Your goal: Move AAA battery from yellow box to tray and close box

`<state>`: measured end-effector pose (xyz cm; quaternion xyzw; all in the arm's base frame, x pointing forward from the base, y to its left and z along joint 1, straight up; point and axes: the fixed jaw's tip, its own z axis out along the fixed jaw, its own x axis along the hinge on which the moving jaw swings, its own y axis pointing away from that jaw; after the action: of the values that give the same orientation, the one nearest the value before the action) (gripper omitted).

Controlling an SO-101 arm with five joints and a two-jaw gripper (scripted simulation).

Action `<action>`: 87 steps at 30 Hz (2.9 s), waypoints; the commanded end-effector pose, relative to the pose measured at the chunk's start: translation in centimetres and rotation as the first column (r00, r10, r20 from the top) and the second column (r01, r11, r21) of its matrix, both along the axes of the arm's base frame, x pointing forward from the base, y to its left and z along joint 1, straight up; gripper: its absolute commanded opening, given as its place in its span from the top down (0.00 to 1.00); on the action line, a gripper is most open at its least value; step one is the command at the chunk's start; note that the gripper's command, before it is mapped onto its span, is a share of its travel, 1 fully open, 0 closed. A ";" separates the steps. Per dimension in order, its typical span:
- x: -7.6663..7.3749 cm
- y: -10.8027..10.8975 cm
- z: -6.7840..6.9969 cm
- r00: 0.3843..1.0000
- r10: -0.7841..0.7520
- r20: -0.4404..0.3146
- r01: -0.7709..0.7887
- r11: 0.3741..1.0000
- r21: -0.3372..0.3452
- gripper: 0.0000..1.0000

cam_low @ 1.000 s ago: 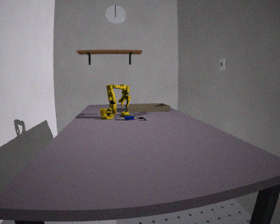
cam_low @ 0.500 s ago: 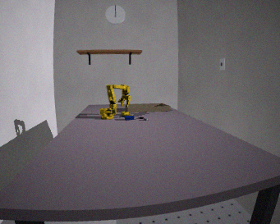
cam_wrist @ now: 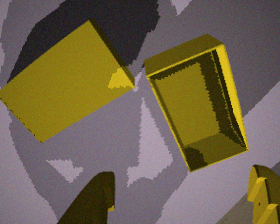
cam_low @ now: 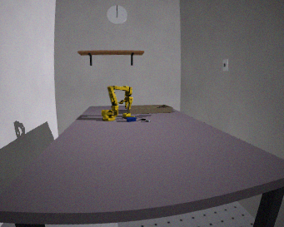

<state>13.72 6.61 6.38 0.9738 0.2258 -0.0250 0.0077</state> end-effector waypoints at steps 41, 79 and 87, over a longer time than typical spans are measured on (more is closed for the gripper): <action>-0.4 -4.9 0.6 0.509 -0.860 0.045 0.860 0.510 0.027 0.72; -0.7 -5.0 0.6 0.509 -0.860 0.045 0.860 0.510 0.027 0.72; -0.6 -5.0 0.4 0.509 -0.860 0.045 0.860 0.510 0.027 0.72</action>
<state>12.91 1.65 6.53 0.9593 -0.2820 -0.0127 0.0071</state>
